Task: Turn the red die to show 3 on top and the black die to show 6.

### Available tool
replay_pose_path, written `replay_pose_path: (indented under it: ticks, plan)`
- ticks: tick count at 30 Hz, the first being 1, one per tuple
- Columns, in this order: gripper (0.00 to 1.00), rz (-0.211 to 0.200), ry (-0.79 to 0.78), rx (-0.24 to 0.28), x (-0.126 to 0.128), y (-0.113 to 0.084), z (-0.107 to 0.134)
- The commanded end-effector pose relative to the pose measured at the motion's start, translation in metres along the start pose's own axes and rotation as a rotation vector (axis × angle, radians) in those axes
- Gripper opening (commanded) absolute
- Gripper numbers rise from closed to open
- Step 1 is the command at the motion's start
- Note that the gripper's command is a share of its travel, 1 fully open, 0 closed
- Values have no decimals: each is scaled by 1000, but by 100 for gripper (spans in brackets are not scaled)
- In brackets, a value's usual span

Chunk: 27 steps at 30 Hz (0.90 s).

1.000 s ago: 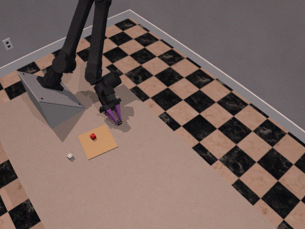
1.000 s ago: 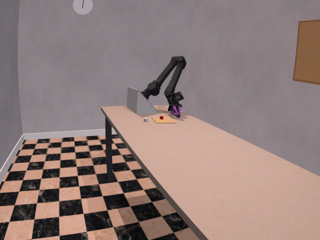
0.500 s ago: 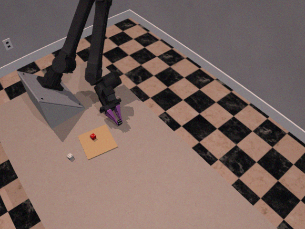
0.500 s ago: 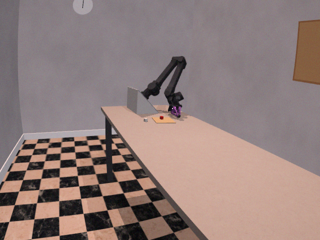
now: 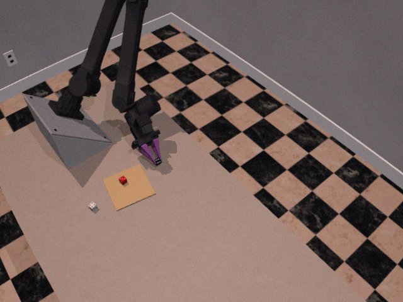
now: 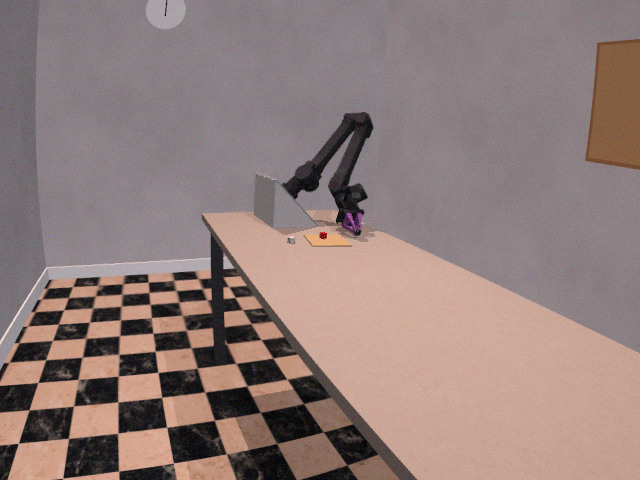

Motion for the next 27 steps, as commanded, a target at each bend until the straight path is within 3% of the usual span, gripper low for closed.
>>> replay_pose_path:
  ticks: [1, 27]
  plan:
    - [15, -18, 23, -25, 4, 4, -6]
    - [15, -27, 17, -12, 6, 8, 7]
Point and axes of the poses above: the point where the finger pads meet when closed, its own y axis out along the fingers, its own x axis across the jaws, z = x × y, the point moved 7 cm from there along -y, back along the fingers, and after that the axes turned 11 degrees about y, right-handed, at the moved point
